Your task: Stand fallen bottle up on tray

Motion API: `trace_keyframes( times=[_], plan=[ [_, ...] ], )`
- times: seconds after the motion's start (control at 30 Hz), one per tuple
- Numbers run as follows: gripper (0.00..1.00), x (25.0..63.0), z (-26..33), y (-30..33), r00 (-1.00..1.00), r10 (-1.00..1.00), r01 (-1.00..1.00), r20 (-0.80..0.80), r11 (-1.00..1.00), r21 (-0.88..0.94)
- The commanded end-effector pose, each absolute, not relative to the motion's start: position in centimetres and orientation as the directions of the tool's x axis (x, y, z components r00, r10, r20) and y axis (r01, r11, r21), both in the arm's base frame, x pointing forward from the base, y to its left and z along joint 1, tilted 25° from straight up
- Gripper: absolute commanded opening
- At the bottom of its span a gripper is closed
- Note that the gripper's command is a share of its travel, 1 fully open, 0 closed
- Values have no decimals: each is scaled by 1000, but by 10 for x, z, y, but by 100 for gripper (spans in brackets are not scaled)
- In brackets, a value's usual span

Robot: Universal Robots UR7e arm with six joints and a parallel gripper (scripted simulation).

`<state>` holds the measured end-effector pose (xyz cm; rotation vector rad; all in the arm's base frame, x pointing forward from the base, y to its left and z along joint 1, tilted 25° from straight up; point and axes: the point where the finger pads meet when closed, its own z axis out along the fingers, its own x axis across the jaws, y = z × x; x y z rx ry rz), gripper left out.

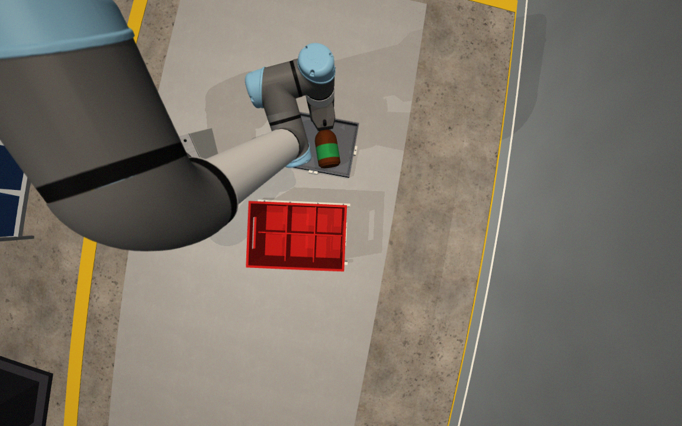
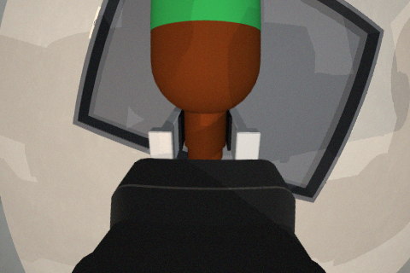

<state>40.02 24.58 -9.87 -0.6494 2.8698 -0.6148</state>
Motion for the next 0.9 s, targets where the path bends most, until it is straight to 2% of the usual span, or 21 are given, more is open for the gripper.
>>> trace_keyframes(
  times=[0.0, 0.87],
  plan=[
    [0, 400, -97, 247, -898, -439, -383, -43, 824, -418],
    [0, 397, -83, 252, -898, -439, -383, -43, 824, -418]
  ],
)
